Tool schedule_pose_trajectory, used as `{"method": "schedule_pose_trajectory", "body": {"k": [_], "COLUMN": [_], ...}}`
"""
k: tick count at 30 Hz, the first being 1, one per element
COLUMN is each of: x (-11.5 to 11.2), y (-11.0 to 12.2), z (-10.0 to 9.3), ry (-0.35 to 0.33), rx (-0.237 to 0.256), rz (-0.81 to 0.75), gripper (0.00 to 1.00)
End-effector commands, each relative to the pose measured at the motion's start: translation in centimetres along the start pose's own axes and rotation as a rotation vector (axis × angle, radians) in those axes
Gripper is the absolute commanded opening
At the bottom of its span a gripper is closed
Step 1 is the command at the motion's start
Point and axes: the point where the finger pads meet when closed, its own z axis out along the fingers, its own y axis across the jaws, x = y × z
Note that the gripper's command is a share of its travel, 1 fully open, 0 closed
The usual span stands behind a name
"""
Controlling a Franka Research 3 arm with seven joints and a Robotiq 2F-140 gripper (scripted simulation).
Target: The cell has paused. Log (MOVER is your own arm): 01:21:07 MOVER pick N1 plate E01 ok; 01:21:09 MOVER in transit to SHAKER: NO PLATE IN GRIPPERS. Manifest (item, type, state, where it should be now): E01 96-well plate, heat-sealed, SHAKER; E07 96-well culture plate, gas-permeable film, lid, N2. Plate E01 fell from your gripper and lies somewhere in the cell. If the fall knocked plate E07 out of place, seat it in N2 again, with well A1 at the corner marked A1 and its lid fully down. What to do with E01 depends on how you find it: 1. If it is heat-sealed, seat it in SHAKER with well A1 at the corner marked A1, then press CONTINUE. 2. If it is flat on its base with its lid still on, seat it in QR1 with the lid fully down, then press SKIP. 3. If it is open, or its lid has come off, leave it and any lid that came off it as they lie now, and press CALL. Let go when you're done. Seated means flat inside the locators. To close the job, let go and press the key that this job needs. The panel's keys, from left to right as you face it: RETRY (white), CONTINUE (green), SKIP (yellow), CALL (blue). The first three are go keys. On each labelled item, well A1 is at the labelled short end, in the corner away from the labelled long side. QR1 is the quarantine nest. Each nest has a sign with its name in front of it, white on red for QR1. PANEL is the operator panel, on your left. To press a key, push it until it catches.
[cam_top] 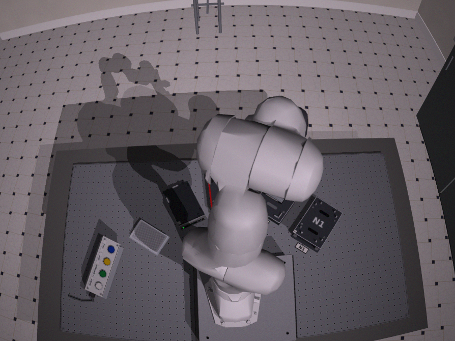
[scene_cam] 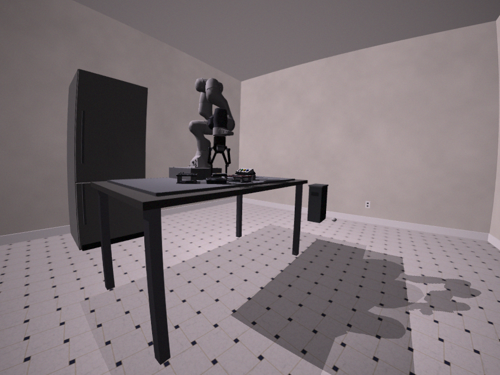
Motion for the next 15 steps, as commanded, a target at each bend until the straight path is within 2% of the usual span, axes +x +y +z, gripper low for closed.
{"method": "schedule_pose_trajectory", "body": {"k": [1,15], "x": [-0.13,-0.13], "y": [-0.04,-0.04], "z": [-0.03,-0.98], "ry": [-0.003,-0.003], "rx": [0.001,0.001], "rz": [0.003,0.003], "gripper": [0.10,0.10]}}
